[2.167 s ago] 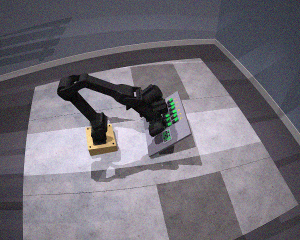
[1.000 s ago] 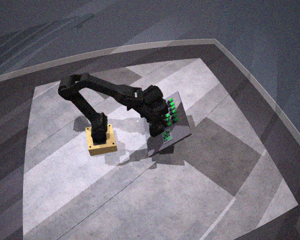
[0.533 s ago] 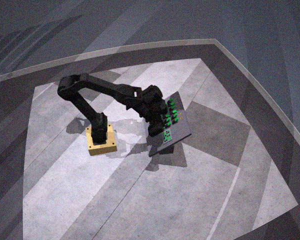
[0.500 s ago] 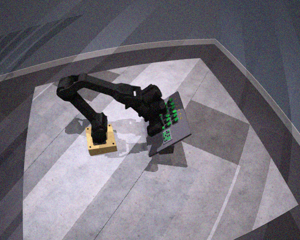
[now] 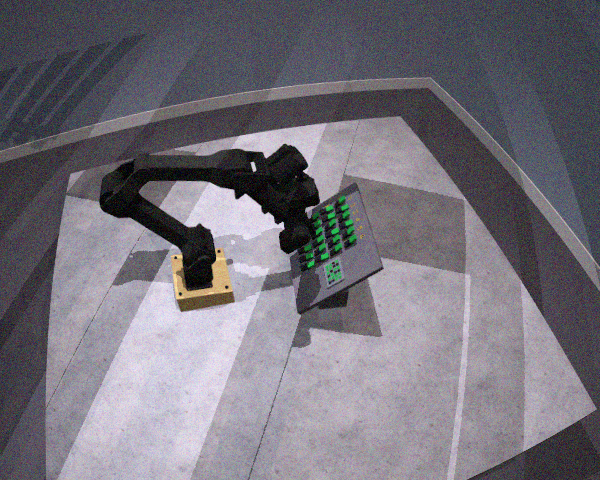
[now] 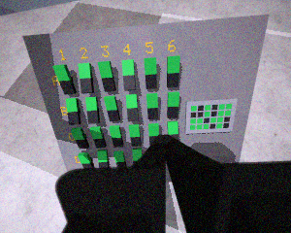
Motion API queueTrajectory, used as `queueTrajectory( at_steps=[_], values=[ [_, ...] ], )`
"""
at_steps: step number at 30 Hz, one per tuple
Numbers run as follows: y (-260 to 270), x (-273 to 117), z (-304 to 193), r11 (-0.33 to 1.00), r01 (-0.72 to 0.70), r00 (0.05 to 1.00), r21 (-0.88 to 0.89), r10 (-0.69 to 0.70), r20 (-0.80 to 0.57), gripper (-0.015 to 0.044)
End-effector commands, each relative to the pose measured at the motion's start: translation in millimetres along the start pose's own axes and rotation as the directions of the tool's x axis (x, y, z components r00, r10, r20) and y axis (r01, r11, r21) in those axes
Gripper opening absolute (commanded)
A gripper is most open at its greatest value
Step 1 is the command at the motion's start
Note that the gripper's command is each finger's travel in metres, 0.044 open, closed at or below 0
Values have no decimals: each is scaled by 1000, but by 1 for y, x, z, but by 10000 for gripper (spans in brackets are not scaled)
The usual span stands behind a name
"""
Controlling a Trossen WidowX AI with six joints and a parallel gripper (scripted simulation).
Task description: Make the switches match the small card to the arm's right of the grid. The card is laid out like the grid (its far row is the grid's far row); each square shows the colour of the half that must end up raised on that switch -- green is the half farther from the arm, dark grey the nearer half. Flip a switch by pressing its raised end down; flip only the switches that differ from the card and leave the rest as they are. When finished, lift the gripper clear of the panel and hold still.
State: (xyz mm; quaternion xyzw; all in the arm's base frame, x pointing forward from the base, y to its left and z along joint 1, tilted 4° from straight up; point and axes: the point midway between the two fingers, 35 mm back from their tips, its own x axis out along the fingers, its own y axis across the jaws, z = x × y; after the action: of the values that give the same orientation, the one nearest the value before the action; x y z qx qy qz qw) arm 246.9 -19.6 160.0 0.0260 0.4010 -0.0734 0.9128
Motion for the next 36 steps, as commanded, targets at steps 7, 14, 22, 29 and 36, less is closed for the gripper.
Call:
queueTrajectory(
  at_steps=[7, 14, 22, 29, 36],
  values=[
    [59, -3, -18, 1000, -4, 1000, 0, 4, 9, 0],
    [59, 30, -17, 1000, -3, 1000, 0, 3, -14, 0],
    [59, 32, -17, 1000, -4, 1000, 0, 4, -15, 0],
    [59, 42, -17, 1000, -4, 1000, -1, 4, -15, 0],
    [59, 51, -17, 1000, -3, 1000, -1, 3, -14, 0]
  ],
)
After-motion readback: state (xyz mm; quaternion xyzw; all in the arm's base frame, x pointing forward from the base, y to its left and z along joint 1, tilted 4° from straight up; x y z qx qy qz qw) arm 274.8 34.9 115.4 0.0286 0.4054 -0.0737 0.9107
